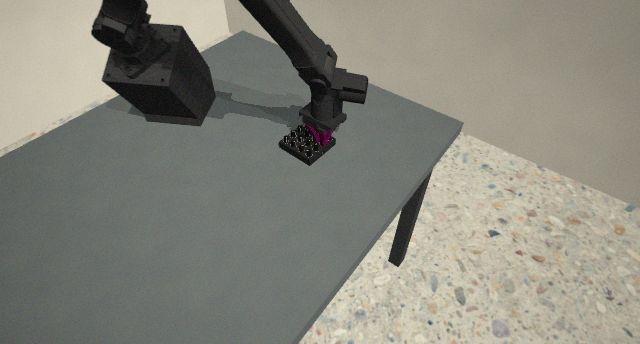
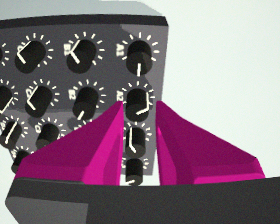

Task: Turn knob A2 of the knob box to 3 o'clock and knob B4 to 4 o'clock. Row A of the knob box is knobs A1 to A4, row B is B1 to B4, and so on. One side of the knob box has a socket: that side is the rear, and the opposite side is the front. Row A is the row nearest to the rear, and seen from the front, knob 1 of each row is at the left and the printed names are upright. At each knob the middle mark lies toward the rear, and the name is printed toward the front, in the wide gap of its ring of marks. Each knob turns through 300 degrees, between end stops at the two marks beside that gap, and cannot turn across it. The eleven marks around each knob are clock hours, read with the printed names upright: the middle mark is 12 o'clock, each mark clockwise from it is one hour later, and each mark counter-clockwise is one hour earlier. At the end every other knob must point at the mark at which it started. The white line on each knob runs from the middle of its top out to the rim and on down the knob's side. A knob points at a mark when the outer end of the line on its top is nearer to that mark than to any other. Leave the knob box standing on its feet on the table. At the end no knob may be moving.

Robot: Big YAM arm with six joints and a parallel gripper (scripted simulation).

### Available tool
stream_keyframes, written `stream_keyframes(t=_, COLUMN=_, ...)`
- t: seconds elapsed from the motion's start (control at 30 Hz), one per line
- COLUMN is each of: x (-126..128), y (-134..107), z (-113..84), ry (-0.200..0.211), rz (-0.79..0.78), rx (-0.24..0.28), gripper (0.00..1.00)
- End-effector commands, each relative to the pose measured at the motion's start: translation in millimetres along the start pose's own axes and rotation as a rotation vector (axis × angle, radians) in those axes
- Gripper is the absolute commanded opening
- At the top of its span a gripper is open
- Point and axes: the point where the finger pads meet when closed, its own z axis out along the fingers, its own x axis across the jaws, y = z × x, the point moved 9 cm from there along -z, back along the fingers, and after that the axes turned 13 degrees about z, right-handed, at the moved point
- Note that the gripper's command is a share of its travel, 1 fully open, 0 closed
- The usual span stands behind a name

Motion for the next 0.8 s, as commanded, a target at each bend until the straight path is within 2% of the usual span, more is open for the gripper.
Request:
stream_keyframes(t=0.0, x=-15.8, y=11.9, z=-5.3, ry=-0.034, rz=0.004, rx=-0.033, gripper=0.18)
stream_keyframes(t=0.77, x=-18.2, y=11.6, z=-8.2, ry=-0.039, rz=0.008, rx=-0.037, gripper=0.18)
